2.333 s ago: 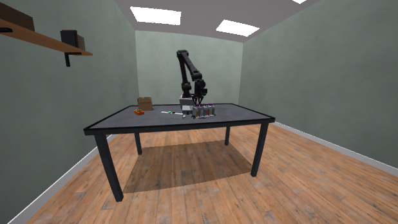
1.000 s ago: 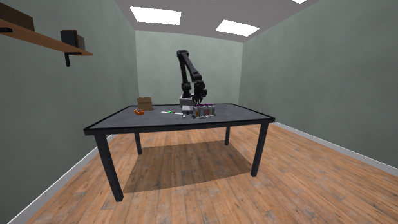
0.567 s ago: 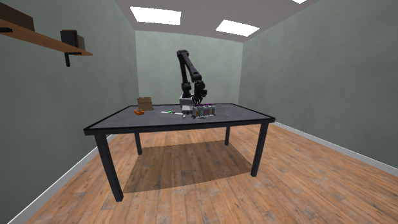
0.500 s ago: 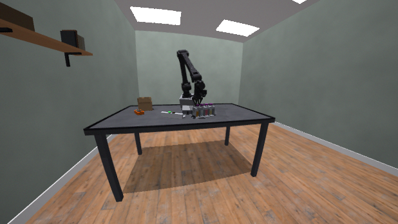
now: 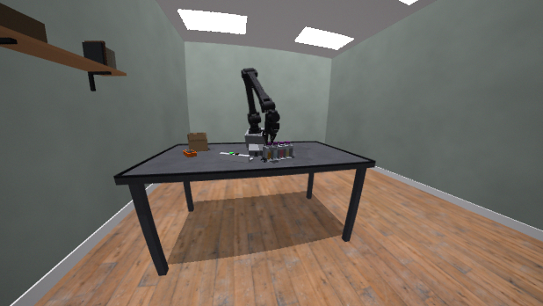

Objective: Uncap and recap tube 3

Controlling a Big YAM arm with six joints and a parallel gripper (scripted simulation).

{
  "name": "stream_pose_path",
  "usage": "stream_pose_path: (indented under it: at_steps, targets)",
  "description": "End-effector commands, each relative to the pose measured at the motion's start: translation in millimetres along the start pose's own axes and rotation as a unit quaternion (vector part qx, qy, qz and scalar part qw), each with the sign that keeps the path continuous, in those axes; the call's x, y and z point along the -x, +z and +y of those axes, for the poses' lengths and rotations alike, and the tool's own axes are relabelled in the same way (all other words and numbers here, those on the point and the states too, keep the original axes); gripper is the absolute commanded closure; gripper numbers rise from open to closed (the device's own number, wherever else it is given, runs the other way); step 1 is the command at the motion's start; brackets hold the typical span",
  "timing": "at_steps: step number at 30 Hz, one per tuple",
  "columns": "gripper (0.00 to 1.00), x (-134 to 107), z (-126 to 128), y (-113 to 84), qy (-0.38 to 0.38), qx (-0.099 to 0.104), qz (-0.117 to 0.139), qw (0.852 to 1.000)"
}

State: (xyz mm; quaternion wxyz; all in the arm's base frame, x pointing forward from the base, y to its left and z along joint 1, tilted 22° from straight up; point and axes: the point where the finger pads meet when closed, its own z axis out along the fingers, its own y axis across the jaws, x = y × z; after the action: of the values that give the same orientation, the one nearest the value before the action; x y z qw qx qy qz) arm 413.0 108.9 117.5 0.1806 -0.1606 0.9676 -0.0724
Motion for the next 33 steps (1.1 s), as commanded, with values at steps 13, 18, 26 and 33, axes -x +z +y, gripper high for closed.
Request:
stream_pose_path:
  at_steps: [13, 18, 26, 33]
  targets:
    - [1.00, 1.1, -7.8, 1.2, 0.146, -0.002, -0.007, 0.989]
    - [1.00, 1.1, -7.7, 1.2, 0.146, -0.002, -0.007, 0.989]
    - [1.00, 1.1, -7.7, 1.2, 0.146, -0.002, -0.007, 0.989]
    - [1.00, 1.1, -7.7, 1.2, 0.146, -0.002, -0.007, 0.989]
